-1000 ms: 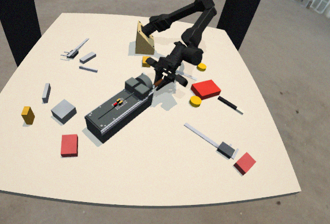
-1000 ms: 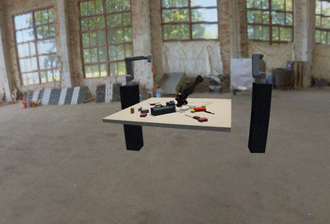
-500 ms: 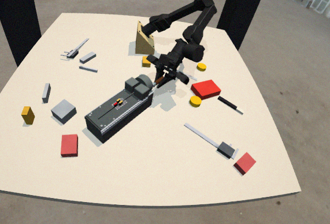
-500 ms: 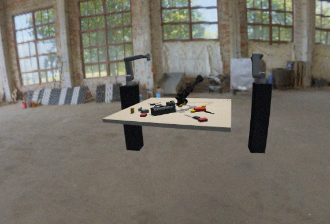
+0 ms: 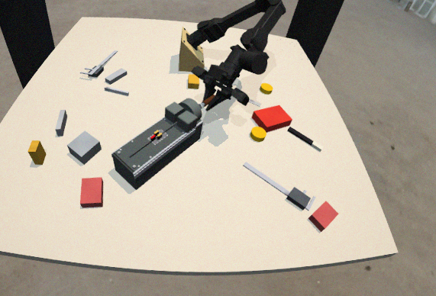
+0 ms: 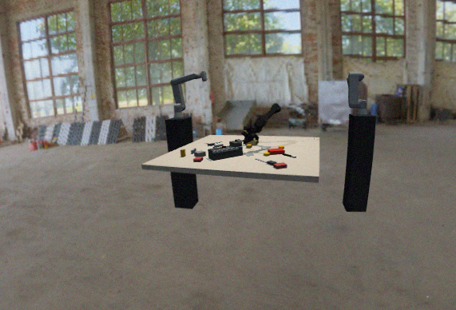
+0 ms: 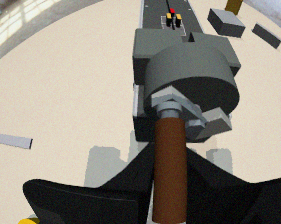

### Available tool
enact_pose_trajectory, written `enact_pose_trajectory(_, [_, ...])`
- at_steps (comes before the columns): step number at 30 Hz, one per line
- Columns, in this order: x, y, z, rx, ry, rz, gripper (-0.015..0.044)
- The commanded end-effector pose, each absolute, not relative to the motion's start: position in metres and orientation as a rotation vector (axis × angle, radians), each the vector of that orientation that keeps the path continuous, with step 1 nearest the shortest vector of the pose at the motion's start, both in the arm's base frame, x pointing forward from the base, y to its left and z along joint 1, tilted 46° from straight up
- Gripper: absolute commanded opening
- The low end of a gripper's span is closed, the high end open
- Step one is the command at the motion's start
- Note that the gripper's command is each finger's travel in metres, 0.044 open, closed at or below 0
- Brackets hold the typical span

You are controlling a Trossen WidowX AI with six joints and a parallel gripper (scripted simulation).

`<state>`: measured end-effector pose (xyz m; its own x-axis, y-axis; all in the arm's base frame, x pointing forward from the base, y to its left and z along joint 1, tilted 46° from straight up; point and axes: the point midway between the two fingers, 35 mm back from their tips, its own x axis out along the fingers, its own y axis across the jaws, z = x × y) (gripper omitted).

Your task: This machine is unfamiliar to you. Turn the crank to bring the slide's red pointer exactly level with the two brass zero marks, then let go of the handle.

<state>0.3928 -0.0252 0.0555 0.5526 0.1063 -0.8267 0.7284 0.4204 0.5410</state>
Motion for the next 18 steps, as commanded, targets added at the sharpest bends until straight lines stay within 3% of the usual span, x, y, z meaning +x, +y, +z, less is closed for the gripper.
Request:
enact_pose_trajectory(1, [0.387, -0.033, 0.057, 1.086, 0.924, -0.478, 0.0])
enact_pose_trajectory(18, [0.374, -0.042, 0.049, 1.086, 0.925, -0.479, 0.0])
